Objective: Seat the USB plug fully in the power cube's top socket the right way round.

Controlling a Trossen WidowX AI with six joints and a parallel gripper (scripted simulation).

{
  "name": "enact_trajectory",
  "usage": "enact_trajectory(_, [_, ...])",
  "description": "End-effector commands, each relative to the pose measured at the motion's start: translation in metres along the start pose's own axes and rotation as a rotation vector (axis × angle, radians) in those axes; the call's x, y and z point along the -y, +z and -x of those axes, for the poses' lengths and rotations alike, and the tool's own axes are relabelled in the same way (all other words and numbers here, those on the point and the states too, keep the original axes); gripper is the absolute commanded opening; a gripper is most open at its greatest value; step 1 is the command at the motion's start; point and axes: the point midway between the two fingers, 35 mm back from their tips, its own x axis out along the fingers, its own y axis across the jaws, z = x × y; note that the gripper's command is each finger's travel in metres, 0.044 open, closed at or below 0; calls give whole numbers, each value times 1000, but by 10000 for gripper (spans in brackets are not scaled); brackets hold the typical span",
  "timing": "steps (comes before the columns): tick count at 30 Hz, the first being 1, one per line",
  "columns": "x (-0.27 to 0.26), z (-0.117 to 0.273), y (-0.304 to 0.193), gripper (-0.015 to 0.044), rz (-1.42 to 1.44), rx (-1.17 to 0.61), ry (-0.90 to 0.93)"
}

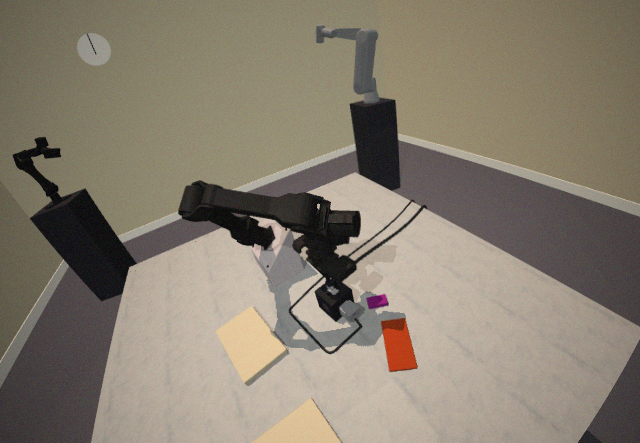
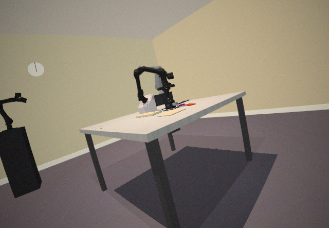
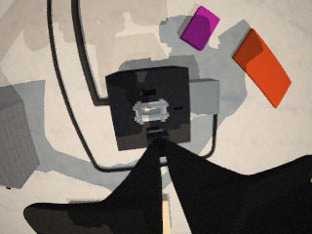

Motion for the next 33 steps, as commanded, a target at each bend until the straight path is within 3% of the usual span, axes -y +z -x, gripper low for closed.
enact_trajectory(1, [0, 0, 0, 0, 14, 0, 0])
enact_trajectory(33, [0, -3, 1, 0, 6, 16, 0])
